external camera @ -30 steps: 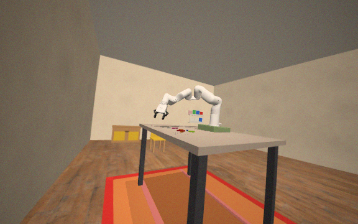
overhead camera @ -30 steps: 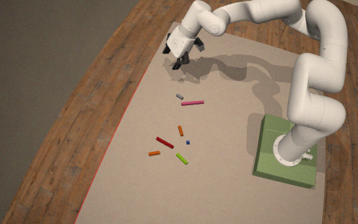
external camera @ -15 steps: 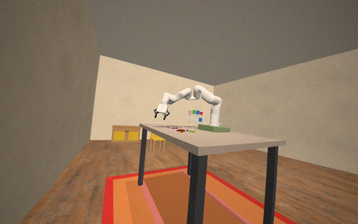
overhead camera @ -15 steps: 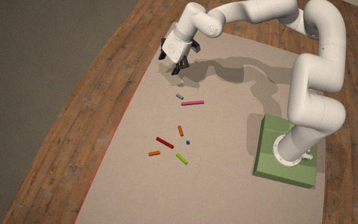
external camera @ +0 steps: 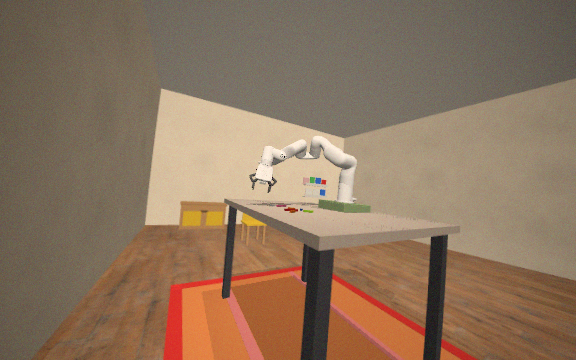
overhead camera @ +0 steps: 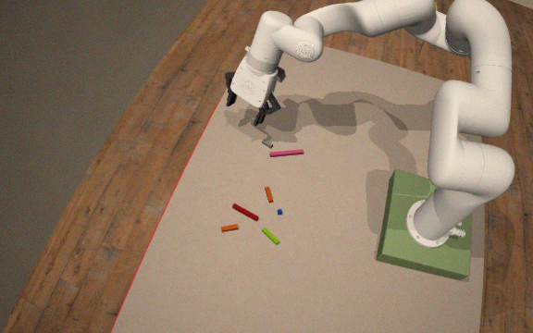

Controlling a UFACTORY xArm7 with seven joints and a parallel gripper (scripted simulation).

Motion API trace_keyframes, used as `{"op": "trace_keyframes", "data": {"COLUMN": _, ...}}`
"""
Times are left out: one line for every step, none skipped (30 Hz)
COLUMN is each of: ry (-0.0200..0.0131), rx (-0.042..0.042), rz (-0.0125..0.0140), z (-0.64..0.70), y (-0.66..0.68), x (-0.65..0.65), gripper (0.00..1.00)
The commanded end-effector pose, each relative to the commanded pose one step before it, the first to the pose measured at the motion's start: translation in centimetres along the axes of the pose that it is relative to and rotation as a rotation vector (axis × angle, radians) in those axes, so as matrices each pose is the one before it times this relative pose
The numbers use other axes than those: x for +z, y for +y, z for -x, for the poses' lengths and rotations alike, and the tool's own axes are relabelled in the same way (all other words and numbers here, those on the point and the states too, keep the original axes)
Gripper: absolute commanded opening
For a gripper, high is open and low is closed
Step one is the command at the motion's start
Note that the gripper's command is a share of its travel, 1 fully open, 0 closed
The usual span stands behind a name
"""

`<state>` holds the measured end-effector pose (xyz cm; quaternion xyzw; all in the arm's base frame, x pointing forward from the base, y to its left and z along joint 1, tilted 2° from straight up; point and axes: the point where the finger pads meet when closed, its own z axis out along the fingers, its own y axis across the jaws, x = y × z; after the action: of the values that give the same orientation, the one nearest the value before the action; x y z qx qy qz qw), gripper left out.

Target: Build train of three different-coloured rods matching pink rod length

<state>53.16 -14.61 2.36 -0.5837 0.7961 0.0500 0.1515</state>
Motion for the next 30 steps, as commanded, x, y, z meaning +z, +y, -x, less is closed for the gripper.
{"op": "trace_keyframes", "data": {"ry": 0.00178, "rx": -0.01386, "rz": 0.00207, "z": 0.215, "y": -0.064, "x": -0.144, "gripper": 1.00}}
{"op": "trace_keyframes", "data": {"ry": 0.00000, "rx": 0.00000, "rz": 0.00000, "z": 0.000, "y": 0.000, "x": 0.000, "gripper": 1.00}}
{"op": "trace_keyframes", "data": {"ry": 0.00000, "rx": 0.00000, "rz": 0.00000, "z": 0.000, "y": 0.000, "x": 0.000, "gripper": 1.00}}
{"op": "trace_keyframes", "data": {"ry": 0.01649, "rx": -0.13197, "rz": 0.03898, "z": 2.152, "y": 1.076, "x": 0.335, "gripper": 1.00}}
{"op": "trace_keyframes", "data": {"ry": 0.00323, "rx": -0.02466, "rz": 0.00711, "z": 0.407, "y": 0.151, "x": 0.053, "gripper": 1.00}}
{"op": "trace_keyframes", "data": {"ry": 0.00089, "rx": -0.00672, "rz": 0.00193, "z": 0.111, "y": 0.039, "x": 0.014, "gripper": 1.00}}
{"op": "trace_keyframes", "data": {"ry": 0.00278, "rx": -0.02082, "rz": 0.00596, "z": 0.341, "y": 0.118, "x": 0.042, "gripper": 1.00}}
{"op": "trace_keyframes", "data": {"ry": 0.00416, "rx": -0.03065, "rz": 0.00871, "z": 0.499, "y": 0.166, "x": 0.058, "gripper": 1.00}}
{"op": "trace_keyframes", "data": {"ry": 0.00000, "rx": 0.00000, "rz": 0.00000, "z": 0.000, "y": 0.000, "x": 0.000, "gripper": 1.00}}
{"op": "trace_keyframes", "data": {"ry": 0.00000, "rx": 0.00000, "rz": 0.00000, "z": 0.000, "y": 0.000, "x": 0.000, "gripper": 1.00}}
{"op": "trace_keyframes", "data": {"ry": 0.01364, "rx": -0.09624, "rz": 0.02691, "z": 1.525, "y": 0.489, "x": 0.151, "gripper": 1.00}}
{"op": "trace_keyframes", "data": {"ry": 0.00339, "rx": -0.02295, "rz": 0.00633, "z": 0.361, "y": 0.085, "x": 0.028, "gripper": 1.00}}
{"op": "trace_keyframes", "data": {"ry": 0.00322, "rx": -0.02148, "rz": 0.00590, "z": 0.335, "y": 0.073, "x": 0.023, "gripper": 1.00}}
{"op": "trace_keyframes", "data": {"ry": 0.00392, "rx": -0.02572, "rz": 0.00703, "z": 0.398, "y": 0.081, "x": 0.025, "gripper": 1.00}}
{"op": "trace_keyframes", "data": {"ry": 0.00454, "rx": -0.02915, "rz": 0.00793, "z": 0.447, "y": 0.083, "x": 0.024, "gripper": 1.00}}
{"op": "trace_keyframes", "data": {"ry": 0.00488, "rx": -0.03071, "rz": 0.00832, "z": 0.465, "y": 0.077, "x": 0.020, "gripper": 1.00}}
{"op": "trace_keyframes", "data": {"ry": 0.00502, "rx": -0.03090, "rz": 0.00833, "z": 0.462, "y": 0.066, "x": 0.014, "gripper": 1.00}}
{"op": "trace_keyframes", "data": {"ry": 0.00508, "rx": -0.03054, "rz": 0.00820, "z": 0.450, "y": 0.054, "x": 0.009, "gripper": 1.00}}
{"op": "trace_keyframes", "data": {"ry": 0.00513, "rx": -0.03017, "rz": 0.00808, "z": 0.439, "y": 0.043, "x": 0.003, "gripper": 1.00}}
{"op": "trace_keyframes", "data": {"ry": 0.00520, "rx": -0.02992, "rz": 0.00799, "z": 0.429, "y": 0.032, "x": -0.002, "gripper": 1.00}}
{"op": "trace_keyframes", "data": {"ry": 0.00529, "rx": -0.02980, "rz": 0.00794, "z": 0.420, "y": 0.022, "x": -0.008, "gripper": 1.00}}
{"op": "trace_keyframes", "data": {"ry": 0.00541, "rx": -0.02979, "rz": 0.00792, "z": 0.413, "y": 0.013, "x": -0.013, "gripper": 1.00}}
{"op": "trace_keyframes", "data": {"ry": 0.00553, "rx": -0.02982, "rz": 0.00793, "z": 0.407, "y": 0.004, "x": -0.019, "gripper": 1.00}}
{"op": "trace_keyframes", "data": {"ry": 0.00566, "rx": -0.02984, "rz": 0.00793, "z": 0.400, "y": -0.005, "x": -0.024, "gripper": 1.00}}
{"op": "trace_keyframes", "data": {"ry": 0.00578, "rx": -0.02984, "rz": 0.00793, "z": 0.393, "y": -0.014, "x": -0.030, "gripper": 1.00}}
{"op": "trace_keyframes", "data": {"ry": 0.00000, "rx": 0.00000, "rz": 0.00000, "z": 0.000, "y": 0.000, "x": 0.000, "gripper": 1.00}}
{"op": "trace_keyframes", "data": {"ry": 0.00000, "rx": 0.00000, "rz": 0.00000, "z": 0.000, "y": 0.000, "x": 0.000, "gripper": 1.00}}
{"op": "trace_keyframes", "data": {"ry": 0.01405, "rx": -0.06990, "rz": 0.01862, "z": 0.891, "y": -0.049, "x": -0.089, "gripper": 1.00}}
{"op": "trace_keyframes", "data": {"ry": 0.00859, "rx": -0.04107, "rz": 0.01099, "z": 0.502, "y": -0.057, "x": -0.069, "gripper": 1.00}}
{"op": "trace_keyframes", "data": {"ry": 0.00466, "rx": -0.02176, "rz": 0.00585, "z": 0.259, "y": -0.038, "x": -0.042, "gripper": 1.00}}
